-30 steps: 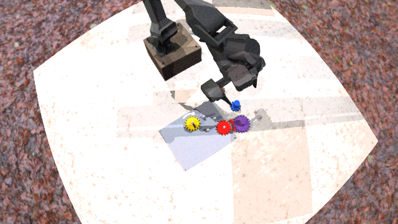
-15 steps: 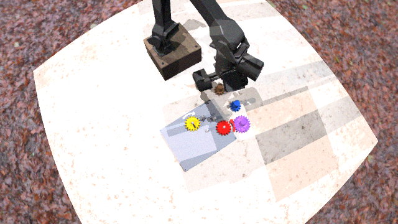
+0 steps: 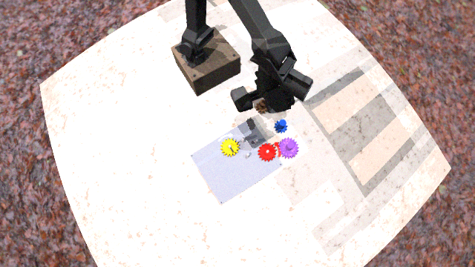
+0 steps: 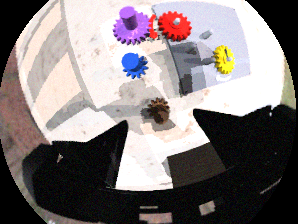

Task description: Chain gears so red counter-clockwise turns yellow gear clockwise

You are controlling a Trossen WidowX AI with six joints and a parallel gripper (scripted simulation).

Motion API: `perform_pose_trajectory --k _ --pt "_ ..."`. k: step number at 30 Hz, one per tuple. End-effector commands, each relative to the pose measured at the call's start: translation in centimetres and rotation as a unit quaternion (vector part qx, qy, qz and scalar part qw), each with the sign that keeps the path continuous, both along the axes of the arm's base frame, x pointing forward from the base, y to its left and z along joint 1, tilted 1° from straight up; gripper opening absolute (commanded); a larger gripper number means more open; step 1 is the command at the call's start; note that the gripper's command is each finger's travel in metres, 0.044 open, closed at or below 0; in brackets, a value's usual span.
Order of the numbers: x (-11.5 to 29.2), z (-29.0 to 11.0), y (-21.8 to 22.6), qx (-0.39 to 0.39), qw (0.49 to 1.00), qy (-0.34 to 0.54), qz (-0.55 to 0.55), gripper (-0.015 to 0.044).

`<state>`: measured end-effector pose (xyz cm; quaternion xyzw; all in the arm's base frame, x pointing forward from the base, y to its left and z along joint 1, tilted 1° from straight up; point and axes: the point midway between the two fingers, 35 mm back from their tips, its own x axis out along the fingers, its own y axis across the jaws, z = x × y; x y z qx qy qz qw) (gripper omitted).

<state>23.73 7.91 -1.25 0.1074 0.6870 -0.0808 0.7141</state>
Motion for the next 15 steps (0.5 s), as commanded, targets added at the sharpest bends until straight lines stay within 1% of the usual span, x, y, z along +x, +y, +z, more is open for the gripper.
perform_pose_trajectory --k 1,8,15 --pt "-0.3 -0.9 0.0 0.000 1.000 0.008 -0.001 0.0440" --pt "-0.4 -1.9 0.0 0.000 1.000 0.009 -0.001 0.0440" --pt "-0.4 -1.9 0.0 0.000 1.000 0.009 -0.001 0.0440"
